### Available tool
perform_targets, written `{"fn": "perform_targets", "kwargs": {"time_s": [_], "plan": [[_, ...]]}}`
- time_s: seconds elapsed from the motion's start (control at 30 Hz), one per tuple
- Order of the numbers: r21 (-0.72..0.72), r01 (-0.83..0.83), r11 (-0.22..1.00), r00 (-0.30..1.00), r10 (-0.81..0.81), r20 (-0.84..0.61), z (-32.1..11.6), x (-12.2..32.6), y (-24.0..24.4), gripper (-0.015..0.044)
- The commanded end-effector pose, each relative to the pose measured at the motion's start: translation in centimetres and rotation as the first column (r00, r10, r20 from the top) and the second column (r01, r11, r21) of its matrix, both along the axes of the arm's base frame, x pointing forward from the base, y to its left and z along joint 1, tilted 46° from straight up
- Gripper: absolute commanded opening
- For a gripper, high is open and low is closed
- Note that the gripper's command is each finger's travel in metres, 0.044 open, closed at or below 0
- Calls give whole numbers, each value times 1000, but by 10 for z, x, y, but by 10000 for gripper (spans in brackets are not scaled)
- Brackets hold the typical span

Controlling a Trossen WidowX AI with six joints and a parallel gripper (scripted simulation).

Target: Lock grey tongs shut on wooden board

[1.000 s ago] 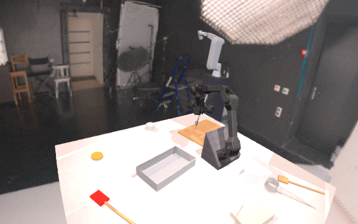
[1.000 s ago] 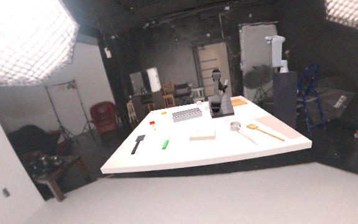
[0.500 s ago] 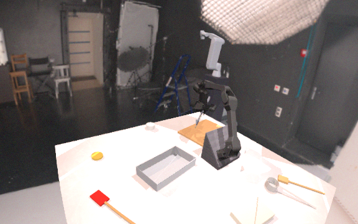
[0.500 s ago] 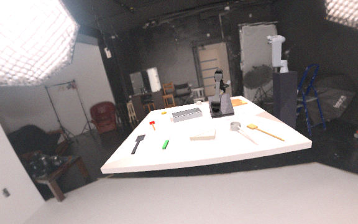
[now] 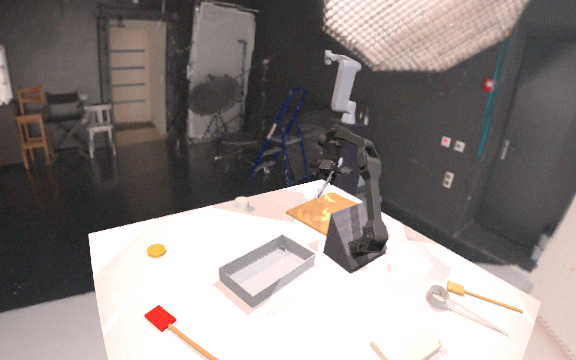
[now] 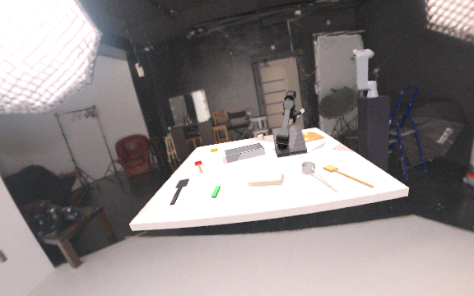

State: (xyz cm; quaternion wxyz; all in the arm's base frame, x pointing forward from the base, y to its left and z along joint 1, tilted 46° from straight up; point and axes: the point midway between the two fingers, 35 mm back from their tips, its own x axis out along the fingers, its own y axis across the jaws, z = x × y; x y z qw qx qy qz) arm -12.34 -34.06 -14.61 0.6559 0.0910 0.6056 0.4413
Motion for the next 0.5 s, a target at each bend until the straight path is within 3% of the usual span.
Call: {"fn": "perform_targets", "kwargs": {"time_s": [0.0,0.47], "plan": [[4,14,1000,1000,-14,5,1,2,-1,-150],[3,16,1000,1000,-16,6,-9,-1,6,-150]]}}
